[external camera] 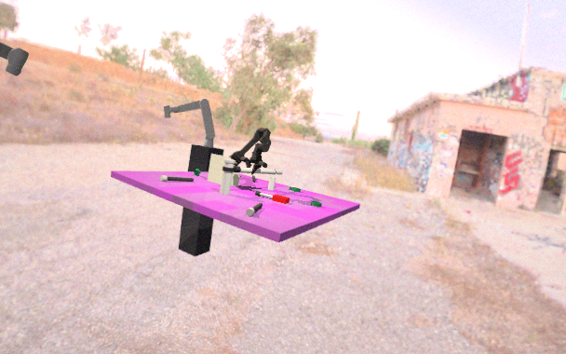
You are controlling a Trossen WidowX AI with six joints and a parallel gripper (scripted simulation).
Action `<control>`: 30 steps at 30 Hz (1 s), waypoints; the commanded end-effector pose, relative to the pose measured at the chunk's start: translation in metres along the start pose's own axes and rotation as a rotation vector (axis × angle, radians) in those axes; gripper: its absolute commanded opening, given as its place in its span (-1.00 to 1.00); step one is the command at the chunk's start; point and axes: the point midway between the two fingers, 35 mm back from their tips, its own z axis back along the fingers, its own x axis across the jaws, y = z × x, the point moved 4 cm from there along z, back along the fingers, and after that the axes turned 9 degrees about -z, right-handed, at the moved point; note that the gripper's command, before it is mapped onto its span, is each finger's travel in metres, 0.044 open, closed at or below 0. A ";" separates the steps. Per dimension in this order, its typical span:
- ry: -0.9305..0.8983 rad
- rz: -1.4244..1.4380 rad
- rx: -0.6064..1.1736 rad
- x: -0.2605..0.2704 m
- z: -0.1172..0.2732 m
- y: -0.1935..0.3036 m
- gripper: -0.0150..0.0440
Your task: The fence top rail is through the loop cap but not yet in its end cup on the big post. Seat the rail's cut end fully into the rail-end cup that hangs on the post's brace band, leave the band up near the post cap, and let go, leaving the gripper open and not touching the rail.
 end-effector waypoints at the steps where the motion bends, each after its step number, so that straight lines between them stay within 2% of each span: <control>1: 0.007 0.001 0.011 -0.001 0.002 0.004 -0.49; 30: -0.001 0.001 -0.003 -0.001 0.000 0.005 -0.49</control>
